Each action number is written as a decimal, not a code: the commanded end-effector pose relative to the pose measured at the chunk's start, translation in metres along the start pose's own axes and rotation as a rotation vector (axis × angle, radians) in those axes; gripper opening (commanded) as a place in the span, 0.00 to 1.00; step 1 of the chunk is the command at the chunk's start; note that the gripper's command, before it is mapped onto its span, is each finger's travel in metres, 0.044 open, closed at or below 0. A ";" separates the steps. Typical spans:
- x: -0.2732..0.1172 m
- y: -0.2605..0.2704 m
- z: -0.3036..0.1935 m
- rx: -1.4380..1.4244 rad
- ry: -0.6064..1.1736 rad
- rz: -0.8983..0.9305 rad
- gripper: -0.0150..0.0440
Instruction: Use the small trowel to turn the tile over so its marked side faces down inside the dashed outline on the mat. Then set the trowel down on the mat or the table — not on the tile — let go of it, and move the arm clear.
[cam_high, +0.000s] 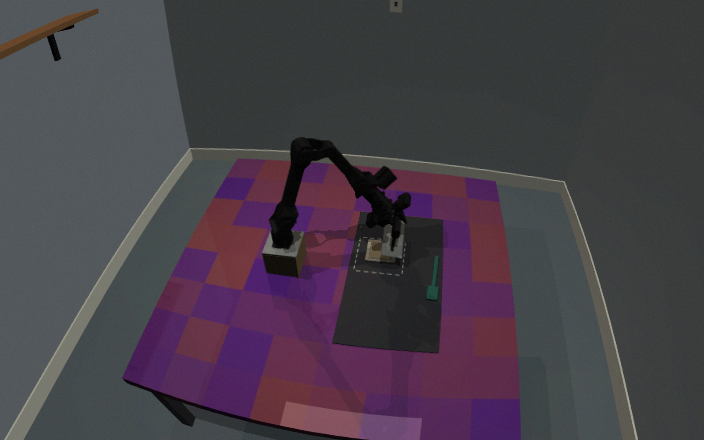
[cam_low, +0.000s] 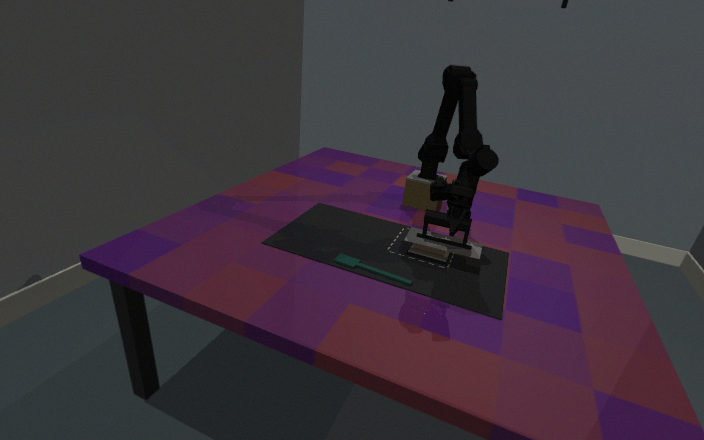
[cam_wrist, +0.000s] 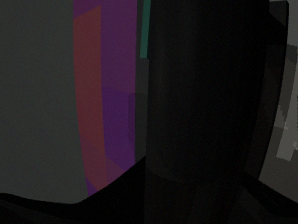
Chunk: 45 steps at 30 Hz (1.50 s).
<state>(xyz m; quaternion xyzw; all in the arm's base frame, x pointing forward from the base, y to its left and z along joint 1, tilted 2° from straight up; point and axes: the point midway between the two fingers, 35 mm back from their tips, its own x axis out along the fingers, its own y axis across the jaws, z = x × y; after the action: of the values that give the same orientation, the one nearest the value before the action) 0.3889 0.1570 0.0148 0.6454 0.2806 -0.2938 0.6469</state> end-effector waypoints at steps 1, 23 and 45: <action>-0.002 0.003 -0.017 0.007 -0.001 0.023 0.25; -0.021 -0.032 -0.113 0.009 -0.002 0.104 0.25; -0.014 -0.058 -0.137 0.011 0.005 0.132 0.25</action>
<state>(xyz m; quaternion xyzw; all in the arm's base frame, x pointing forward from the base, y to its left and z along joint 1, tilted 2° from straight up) 0.3375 0.2942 -0.0128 0.6637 0.2421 -0.2517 0.6615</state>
